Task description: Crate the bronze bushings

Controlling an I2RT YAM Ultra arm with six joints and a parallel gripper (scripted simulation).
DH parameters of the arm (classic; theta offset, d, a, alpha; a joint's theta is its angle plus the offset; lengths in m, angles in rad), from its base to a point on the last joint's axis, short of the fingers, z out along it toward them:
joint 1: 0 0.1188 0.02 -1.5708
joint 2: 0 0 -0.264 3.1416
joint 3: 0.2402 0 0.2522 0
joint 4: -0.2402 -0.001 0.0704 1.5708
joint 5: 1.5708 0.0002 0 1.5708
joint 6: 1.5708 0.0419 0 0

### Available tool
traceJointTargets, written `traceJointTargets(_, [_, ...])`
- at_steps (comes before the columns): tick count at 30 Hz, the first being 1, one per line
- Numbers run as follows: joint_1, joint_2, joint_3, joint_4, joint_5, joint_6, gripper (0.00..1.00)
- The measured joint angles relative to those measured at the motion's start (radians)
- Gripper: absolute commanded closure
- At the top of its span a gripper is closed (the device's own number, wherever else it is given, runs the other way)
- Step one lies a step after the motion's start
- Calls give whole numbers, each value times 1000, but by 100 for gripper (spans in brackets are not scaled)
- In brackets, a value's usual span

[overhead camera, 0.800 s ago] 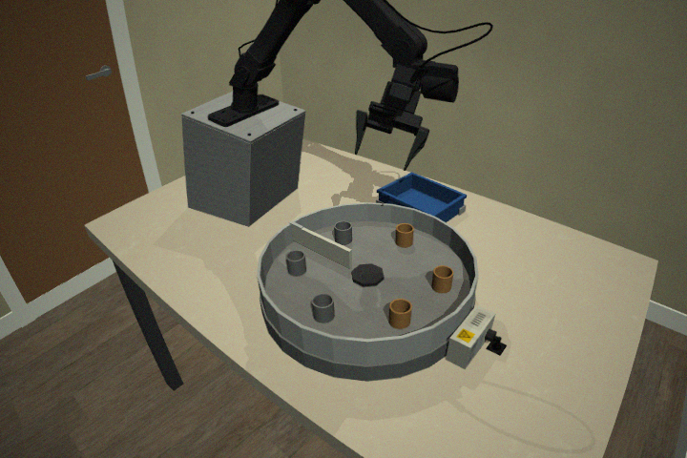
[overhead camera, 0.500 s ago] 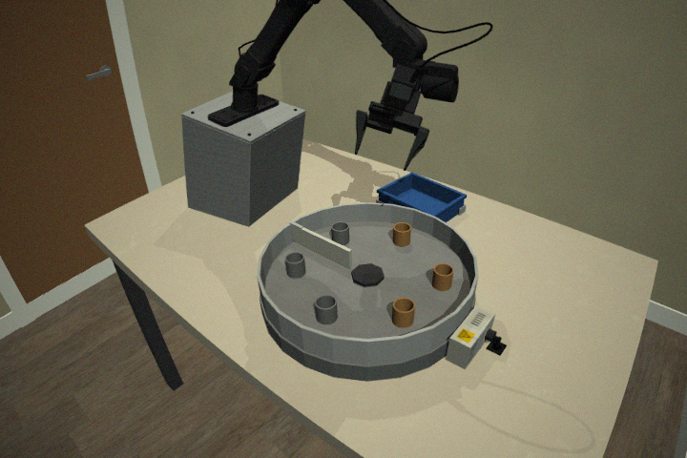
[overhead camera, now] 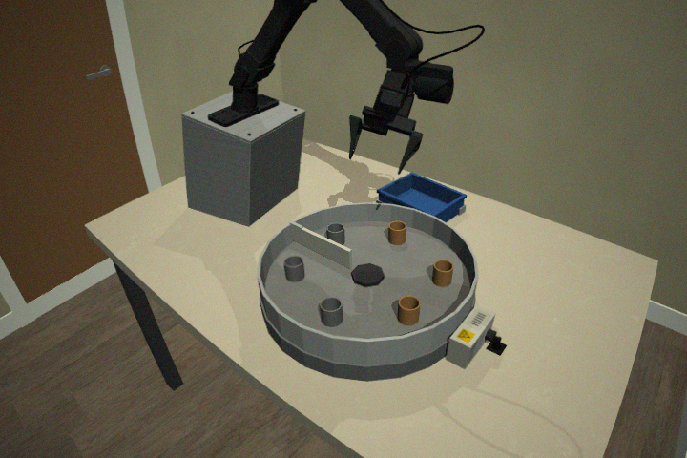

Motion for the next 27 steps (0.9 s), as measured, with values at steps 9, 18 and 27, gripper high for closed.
traceJointTargets(9, [-231, -112, -134, 6, -314, 35, 0])
traceJointTargets(18, [-369, -199, -244, 24, -615, 55, 0])
traceJointTargets(27, [-453, -242, -304, 39, -806, 62, 0])
